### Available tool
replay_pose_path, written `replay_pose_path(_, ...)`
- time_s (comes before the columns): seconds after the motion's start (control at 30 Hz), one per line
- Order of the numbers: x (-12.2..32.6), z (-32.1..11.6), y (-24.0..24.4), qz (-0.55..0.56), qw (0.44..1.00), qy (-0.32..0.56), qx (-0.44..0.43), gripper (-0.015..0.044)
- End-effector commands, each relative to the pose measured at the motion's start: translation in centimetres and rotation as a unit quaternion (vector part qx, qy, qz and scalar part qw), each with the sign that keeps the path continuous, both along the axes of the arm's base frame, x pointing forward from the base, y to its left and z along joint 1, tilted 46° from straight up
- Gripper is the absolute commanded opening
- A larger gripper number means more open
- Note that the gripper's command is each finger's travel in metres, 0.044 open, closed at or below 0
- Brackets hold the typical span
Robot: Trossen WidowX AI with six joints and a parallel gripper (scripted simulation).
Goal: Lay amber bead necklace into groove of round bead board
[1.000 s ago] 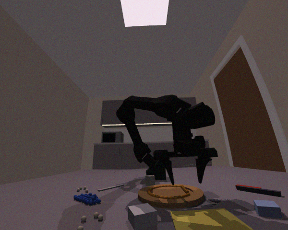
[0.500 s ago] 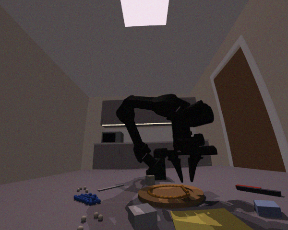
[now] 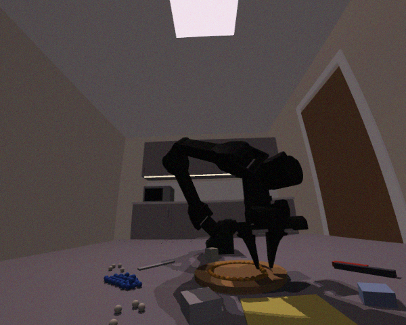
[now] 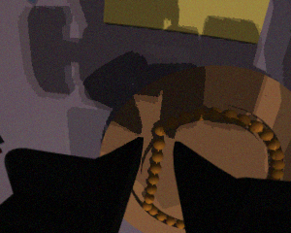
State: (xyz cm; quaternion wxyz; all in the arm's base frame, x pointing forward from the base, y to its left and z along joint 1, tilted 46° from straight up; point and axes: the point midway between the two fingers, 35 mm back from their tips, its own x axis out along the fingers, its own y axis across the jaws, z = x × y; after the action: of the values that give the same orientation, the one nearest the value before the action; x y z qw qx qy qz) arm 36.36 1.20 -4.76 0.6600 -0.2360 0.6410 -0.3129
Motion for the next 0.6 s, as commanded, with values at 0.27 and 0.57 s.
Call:
replay_pose_path(0.27, -0.12, -0.45, -0.52, 0.0, 1.0, 0.002, -0.001, 0.0041)
replay_pose_path(0.57, -0.12, -0.45, -0.52, 0.0, 1.0, 0.002, -0.001, 0.0)
